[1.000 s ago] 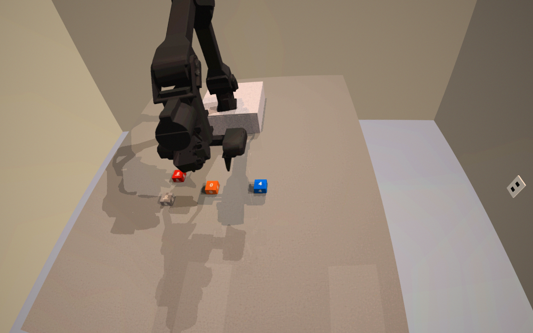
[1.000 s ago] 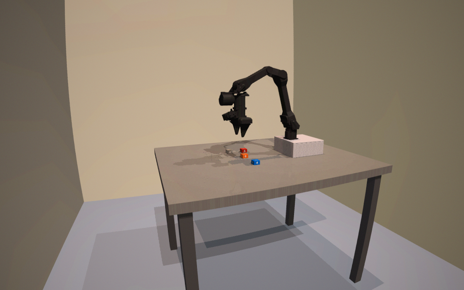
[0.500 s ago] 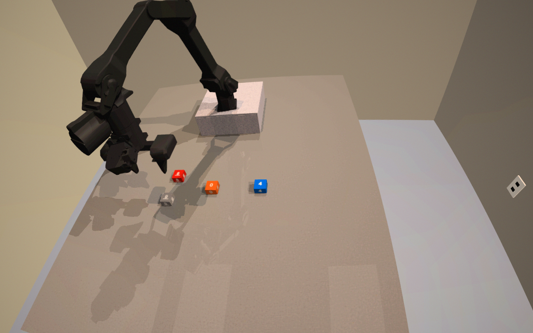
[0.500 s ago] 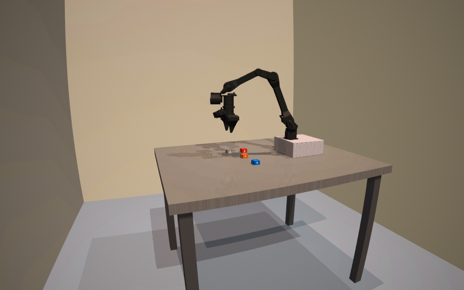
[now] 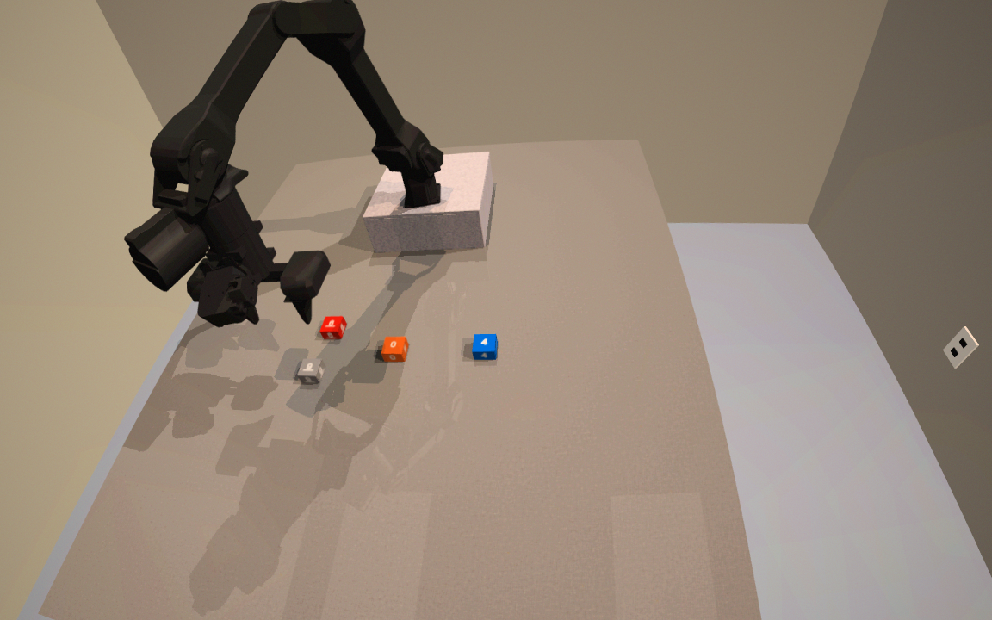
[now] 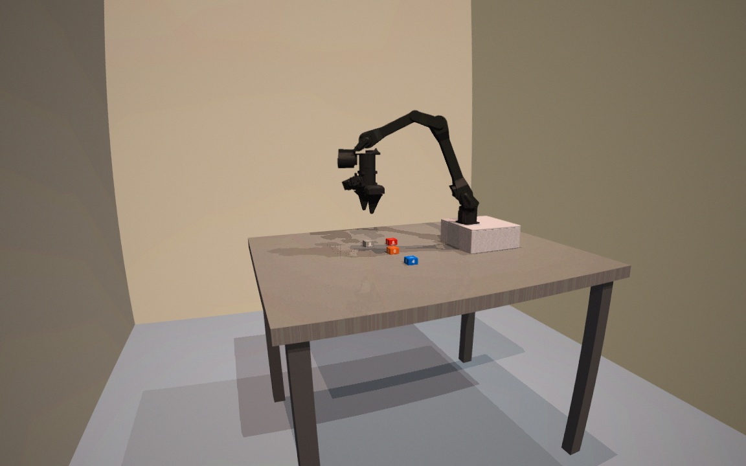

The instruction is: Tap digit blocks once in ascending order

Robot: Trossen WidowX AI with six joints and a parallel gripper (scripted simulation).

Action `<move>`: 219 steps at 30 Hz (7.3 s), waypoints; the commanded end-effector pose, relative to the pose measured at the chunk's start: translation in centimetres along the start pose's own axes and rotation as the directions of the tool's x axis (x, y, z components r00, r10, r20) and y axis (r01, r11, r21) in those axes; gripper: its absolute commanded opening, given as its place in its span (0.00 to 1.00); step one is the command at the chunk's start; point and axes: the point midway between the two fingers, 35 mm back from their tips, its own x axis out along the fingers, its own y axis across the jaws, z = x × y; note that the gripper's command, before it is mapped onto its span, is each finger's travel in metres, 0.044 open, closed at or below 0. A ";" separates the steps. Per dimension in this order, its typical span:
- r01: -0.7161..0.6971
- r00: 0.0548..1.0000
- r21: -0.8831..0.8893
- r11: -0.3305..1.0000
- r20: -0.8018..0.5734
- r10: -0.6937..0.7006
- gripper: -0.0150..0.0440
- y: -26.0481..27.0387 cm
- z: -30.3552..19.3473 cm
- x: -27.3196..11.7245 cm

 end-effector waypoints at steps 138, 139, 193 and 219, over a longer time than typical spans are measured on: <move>-0.026 1.000 -0.007 1.000 -0.007 0.026 0.29 25.4 -4.7 10.8; -0.026 1.000 -0.007 1.000 -0.007 0.026 0.29 25.4 -4.7 10.8; -0.004 1.000 -0.007 1.000 -0.011 0.004 0.29 0.8 -9.1 8.2; -0.004 1.000 -0.007 1.000 -0.011 0.004 0.29 0.8 -9.2 11.3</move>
